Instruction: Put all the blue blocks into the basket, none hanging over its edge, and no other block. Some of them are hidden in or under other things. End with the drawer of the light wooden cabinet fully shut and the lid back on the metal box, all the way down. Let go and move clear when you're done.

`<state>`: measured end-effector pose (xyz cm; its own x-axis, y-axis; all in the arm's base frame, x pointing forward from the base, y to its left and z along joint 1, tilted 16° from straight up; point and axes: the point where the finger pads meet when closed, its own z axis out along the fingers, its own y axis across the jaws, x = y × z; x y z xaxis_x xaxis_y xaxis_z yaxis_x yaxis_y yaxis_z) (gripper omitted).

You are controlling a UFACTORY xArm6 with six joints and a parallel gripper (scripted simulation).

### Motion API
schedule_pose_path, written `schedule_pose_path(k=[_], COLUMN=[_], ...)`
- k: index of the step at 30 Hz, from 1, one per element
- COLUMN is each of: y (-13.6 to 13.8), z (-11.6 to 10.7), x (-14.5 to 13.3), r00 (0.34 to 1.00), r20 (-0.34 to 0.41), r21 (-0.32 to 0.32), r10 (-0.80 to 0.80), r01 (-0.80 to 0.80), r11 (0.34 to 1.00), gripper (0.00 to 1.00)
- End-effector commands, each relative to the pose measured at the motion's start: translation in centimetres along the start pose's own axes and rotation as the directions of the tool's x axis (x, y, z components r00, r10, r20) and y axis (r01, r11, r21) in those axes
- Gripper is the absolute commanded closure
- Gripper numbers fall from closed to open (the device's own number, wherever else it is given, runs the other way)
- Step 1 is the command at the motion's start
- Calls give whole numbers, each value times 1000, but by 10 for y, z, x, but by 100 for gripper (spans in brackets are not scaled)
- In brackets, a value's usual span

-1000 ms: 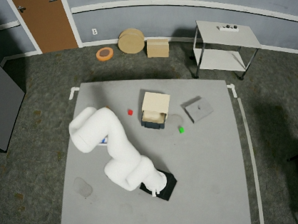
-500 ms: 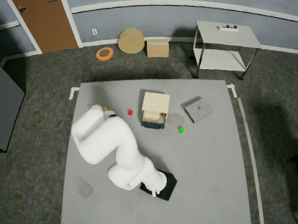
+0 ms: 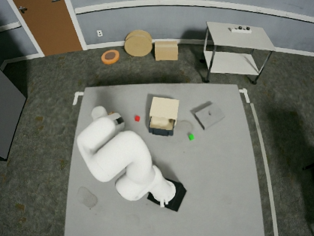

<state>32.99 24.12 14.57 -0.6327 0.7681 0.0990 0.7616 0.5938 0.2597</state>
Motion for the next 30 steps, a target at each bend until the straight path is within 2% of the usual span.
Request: schedule_pose_path(k=[1, 6, 8, 10, 12, 17, 19, 20, 23, 25, 30], y=[1, 0, -4, -17, -29, -66, -66, -86, -104, -117, -150], z=[-4, -4, -2, 0, 0, 0, 0, 0, -1, -1, -3], x=[0, -3, -23, -63, -84, -128, -128, -155, -175, -193, -238], r00=[1000, 1000, 997, 980, 943, 839, 839, 750, 667, 589, 575], r20=[0, 1, 4, 10, 13, 10, 10, 8, 3, -1, -2], r21=[-3, -2, 3, 11, 15, 8, 8, 5, 0, -2, -2], r10=[0, 11, 72, 198, 332, 544, 544, 661, 745, 808, 818], r01=[0, -11, -72, -198, -332, -544, -544, -661, -745, -808, -818], r11=[1000, 1000, 997, 980, 943, 839, 839, 750, 667, 589, 575], gripper=[54, 54, 54, 54, 54, 54, 54, 54, 54, 54, 54])
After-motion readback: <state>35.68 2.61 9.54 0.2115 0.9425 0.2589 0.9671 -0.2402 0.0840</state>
